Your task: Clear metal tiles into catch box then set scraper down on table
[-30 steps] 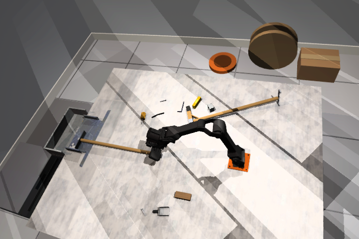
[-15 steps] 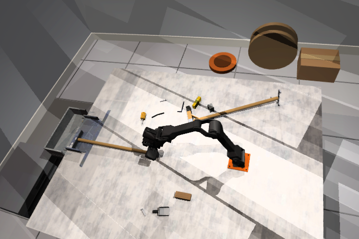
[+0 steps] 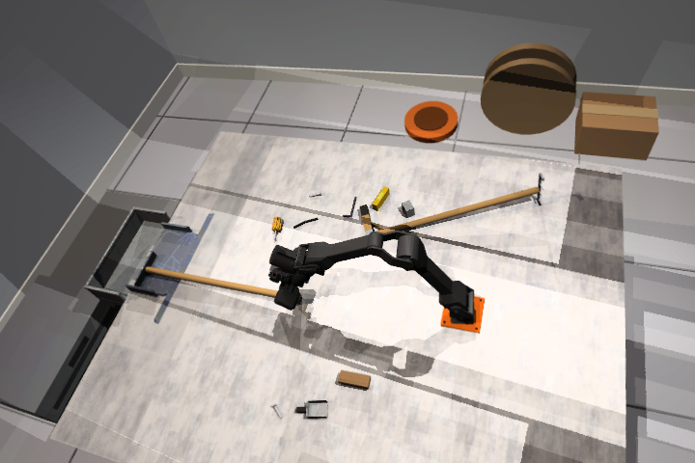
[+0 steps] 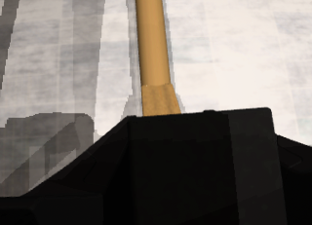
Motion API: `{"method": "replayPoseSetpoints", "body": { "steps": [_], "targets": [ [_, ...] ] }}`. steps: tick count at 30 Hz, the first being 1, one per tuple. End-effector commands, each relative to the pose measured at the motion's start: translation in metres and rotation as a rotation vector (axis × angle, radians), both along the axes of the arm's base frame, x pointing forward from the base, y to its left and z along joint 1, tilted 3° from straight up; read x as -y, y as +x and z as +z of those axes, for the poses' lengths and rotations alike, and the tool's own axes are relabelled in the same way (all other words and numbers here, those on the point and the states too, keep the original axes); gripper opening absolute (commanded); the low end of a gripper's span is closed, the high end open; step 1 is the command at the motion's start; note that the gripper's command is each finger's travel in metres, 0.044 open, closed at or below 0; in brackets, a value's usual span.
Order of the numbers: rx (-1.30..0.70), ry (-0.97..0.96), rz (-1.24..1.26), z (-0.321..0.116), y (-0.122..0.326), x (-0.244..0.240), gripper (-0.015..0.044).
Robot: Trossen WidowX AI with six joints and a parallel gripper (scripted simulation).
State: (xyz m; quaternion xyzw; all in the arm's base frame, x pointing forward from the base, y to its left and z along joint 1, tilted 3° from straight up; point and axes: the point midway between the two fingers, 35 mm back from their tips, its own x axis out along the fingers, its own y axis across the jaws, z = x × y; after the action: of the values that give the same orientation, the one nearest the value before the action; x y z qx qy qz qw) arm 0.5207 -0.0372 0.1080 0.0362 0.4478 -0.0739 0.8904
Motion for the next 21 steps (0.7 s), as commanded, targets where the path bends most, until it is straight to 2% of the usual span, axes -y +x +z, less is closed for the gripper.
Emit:
{"method": "replayPoseSetpoints", "body": {
  "steps": [1, 21],
  "targets": [
    [0.020, 0.000, 0.006, 0.007, 0.008, 0.000, 0.0000],
    [0.007, -0.001, 0.000, 0.000, 0.025, 0.005, 0.0000]
  ]
}}
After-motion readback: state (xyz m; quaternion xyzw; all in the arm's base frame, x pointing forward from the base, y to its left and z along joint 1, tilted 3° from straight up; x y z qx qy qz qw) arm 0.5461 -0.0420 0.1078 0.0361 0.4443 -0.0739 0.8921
